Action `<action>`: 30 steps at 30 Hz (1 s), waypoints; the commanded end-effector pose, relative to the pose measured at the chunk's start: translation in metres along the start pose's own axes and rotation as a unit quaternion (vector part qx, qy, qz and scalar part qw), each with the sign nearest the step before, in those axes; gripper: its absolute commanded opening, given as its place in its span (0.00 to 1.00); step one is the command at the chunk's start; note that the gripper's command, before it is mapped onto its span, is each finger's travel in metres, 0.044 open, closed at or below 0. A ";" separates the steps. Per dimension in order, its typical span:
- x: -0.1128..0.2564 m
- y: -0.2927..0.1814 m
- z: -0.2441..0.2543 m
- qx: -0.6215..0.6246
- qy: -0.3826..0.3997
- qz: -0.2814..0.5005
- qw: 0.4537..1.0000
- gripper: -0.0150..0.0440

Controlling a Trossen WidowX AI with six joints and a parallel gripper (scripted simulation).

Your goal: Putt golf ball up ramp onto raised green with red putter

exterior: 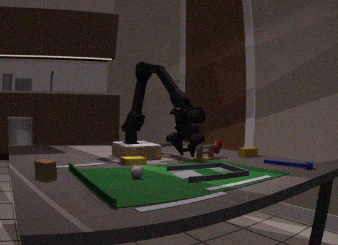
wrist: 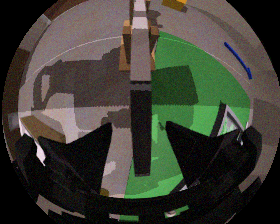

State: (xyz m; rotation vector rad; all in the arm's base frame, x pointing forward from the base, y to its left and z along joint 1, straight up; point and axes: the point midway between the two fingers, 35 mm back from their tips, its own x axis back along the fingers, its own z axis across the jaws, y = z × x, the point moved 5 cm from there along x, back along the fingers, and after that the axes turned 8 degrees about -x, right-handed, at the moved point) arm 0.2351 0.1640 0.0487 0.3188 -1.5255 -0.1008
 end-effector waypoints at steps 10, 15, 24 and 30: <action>0.000 0.000 0.000 0.000 0.000 0.000 1.000 0.30; 0.003 0.001 -0.001 0.000 0.000 0.000 1.000 0.25; 0.052 0.016 -0.003 0.000 0.000 0.000 1.000 0.25; 0.092 0.025 0.002 0.000 0.000 0.000 1.000 0.25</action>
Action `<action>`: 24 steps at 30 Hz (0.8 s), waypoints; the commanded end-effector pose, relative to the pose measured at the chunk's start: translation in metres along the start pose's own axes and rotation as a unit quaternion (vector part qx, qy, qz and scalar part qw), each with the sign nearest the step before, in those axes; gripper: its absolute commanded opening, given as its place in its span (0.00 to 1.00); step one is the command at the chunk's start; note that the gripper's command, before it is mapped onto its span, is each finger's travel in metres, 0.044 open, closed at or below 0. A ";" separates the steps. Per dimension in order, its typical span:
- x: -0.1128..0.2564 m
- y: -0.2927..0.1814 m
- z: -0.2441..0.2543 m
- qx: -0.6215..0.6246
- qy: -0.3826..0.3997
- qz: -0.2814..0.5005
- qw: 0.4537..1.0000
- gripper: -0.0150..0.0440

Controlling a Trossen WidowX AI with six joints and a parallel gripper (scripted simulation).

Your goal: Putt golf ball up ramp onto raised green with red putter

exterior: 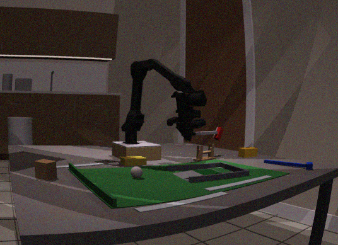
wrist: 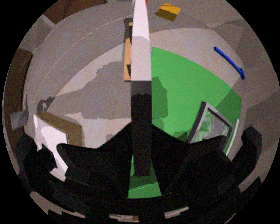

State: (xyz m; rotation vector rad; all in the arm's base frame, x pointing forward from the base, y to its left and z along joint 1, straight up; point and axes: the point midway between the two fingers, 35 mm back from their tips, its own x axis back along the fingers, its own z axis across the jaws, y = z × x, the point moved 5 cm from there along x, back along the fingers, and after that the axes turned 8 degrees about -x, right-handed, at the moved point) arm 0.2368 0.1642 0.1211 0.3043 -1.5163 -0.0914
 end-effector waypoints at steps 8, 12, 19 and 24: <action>0.021 -0.002 -0.001 -0.014 -0.010 0.000 1.000 0.25; 0.028 -0.018 -0.009 -0.055 -0.023 0.006 0.998 0.25; 0.040 -0.052 -0.020 -0.147 -0.041 0.016 0.988 0.25; 0.048 -0.077 -0.026 -0.216 -0.052 0.022 0.975 0.25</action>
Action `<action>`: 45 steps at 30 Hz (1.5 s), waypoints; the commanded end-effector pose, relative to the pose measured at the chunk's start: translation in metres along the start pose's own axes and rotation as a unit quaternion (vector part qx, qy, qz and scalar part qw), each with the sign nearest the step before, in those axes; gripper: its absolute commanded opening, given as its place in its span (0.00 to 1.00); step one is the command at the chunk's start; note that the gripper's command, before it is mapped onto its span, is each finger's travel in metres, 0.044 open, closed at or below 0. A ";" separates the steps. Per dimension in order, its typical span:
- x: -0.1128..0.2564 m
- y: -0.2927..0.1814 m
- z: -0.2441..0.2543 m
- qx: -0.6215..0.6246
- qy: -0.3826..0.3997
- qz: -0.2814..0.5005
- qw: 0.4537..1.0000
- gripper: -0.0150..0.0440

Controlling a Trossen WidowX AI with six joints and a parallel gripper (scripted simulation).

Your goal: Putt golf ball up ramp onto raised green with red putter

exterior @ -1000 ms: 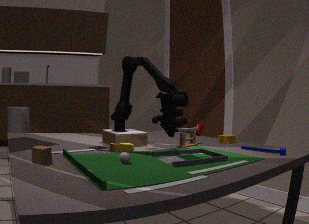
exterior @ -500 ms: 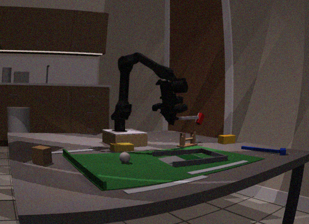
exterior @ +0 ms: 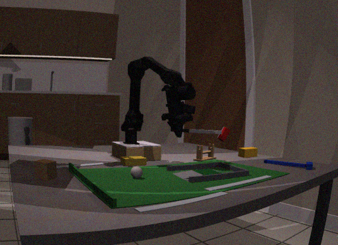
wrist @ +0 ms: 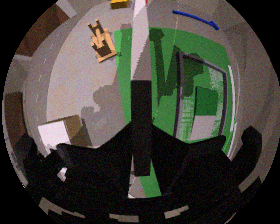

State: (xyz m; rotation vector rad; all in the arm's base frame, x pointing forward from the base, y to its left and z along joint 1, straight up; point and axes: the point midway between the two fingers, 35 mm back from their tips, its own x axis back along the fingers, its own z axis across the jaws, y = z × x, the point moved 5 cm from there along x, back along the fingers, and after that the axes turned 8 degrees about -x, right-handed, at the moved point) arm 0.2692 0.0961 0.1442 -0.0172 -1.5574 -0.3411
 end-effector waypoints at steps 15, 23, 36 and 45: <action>0.023 -0.081 -0.036 -0.247 -0.046 0.024 0.968 0.25; 0.034 -0.120 -0.043 -0.349 -0.061 0.033 0.935 0.25; 0.052 -0.186 -0.044 -0.503 -0.079 0.043 0.859 0.25; 0.066 -0.231 -0.035 -0.609 -0.089 0.050 0.787 0.25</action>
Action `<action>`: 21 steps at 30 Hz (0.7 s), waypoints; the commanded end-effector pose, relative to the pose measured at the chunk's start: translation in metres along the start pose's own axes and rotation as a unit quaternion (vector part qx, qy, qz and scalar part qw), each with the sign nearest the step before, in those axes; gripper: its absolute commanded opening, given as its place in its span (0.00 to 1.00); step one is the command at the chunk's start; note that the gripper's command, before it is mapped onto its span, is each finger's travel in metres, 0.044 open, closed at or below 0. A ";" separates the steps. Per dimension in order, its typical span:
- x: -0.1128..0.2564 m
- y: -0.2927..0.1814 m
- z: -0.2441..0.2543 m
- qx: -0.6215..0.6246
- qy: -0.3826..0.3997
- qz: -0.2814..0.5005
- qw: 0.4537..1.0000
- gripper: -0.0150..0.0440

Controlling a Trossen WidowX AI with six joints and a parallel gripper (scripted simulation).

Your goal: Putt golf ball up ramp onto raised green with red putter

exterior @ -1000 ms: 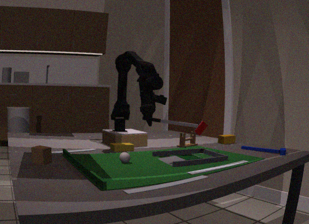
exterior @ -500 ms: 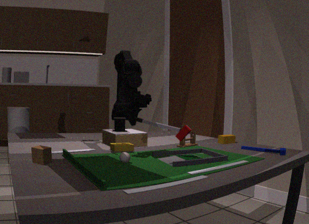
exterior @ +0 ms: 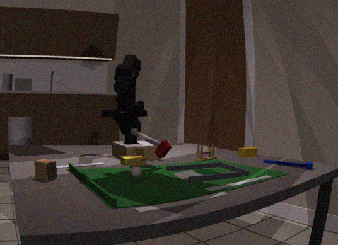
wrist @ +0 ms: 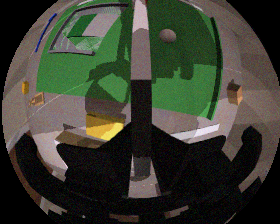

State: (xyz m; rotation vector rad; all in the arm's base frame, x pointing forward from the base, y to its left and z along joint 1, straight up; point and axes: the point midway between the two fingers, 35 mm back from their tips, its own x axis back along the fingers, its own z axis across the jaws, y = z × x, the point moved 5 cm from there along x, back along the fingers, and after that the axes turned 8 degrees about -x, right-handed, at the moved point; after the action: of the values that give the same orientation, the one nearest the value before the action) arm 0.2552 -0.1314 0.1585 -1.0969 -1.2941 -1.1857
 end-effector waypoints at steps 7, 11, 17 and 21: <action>0.007 -0.030 -0.043 -0.139 -0.014 0.013 0.990 0.25; 0.010 -0.042 -0.056 -0.185 -0.019 0.018 0.982 0.25; 0.006 -0.042 -0.056 -0.187 -0.019 0.018 0.982 0.25; -0.009 -0.043 -0.057 -0.187 -0.019 0.018 0.982 0.25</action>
State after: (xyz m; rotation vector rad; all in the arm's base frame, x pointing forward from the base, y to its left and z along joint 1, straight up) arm 0.2187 -0.1912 0.1574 -1.4078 -1.1043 -1.4211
